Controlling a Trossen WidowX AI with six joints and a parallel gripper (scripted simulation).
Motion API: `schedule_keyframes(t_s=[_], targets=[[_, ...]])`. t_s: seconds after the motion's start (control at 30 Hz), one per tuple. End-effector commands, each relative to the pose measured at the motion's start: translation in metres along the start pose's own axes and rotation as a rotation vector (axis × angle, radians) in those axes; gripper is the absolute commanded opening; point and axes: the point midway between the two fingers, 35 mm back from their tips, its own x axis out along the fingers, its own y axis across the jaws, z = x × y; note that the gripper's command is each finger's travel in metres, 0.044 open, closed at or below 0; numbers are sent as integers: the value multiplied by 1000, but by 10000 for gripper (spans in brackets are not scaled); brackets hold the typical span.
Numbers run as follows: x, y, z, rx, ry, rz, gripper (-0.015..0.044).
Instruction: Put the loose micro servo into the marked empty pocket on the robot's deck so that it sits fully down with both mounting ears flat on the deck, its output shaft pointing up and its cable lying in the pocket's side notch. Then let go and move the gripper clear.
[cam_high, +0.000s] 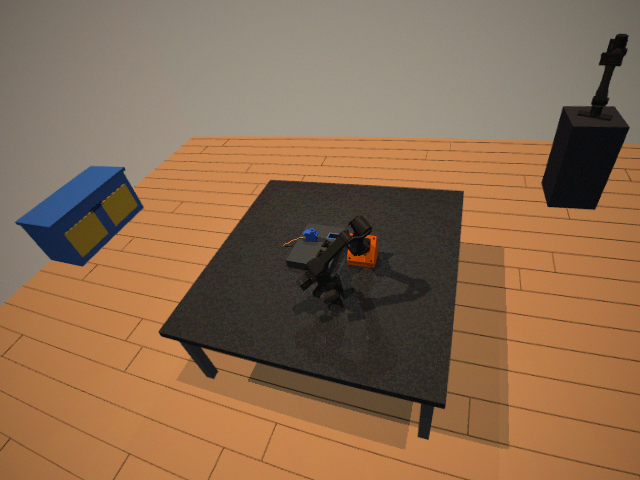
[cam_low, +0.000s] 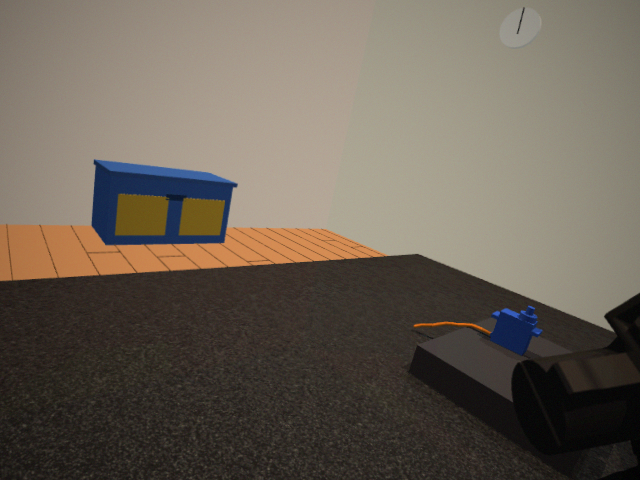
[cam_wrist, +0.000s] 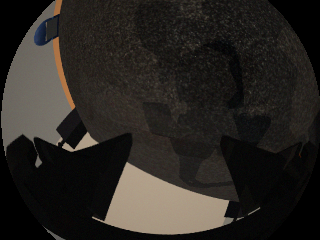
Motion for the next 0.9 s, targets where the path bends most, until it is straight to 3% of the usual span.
schedule_keyframes(t_s=[0.0, 0.37, 0.87], targets=[[0, -1, 0, 2, -2, -4, 426], [-9, -12, 20, 128, -59, -31, 440], [-41, -45, 67, 520, -212, -69, 440]])
